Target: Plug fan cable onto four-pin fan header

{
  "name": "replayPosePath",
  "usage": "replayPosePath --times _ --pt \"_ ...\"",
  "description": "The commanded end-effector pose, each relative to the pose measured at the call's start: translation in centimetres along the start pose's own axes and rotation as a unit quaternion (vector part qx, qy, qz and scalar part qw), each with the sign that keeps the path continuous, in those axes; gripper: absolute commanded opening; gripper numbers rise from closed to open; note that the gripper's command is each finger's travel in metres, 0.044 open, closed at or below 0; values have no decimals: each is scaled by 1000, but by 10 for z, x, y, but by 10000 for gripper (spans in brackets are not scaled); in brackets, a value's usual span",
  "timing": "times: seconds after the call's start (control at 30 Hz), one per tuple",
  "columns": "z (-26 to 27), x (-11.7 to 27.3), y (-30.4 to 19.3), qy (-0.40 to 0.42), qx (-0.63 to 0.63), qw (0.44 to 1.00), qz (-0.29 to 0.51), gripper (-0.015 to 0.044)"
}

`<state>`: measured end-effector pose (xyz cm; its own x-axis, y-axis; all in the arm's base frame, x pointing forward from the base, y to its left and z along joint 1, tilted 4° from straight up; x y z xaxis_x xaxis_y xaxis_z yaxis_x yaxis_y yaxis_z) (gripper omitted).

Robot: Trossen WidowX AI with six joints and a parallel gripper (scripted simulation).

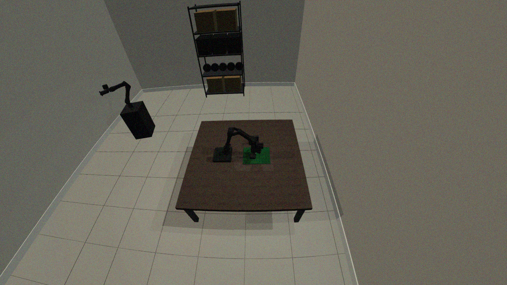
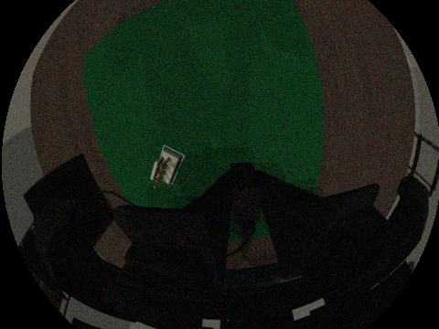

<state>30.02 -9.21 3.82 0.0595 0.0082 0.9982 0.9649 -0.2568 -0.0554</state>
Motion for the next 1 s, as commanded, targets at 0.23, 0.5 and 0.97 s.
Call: replayPosePath --times 0.23,0.5,0.97 --pt "1 42 3 -3 -2 1000 -9 0" --pt "31 41 6 0 -126 992 -9 0" --pt "70 40 6 3 -284 959 -8 0"
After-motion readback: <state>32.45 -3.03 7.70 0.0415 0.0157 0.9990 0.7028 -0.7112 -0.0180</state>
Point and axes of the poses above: the point midway between the two fingers, 35 mm back from their tips, its own x axis back along the fingers, its own z axis across the jaws, y = z × x, the point moved 3 cm from there along x, back along the fingers, and after that the axes turned 4 degrees about x, right-handed, at the moved point
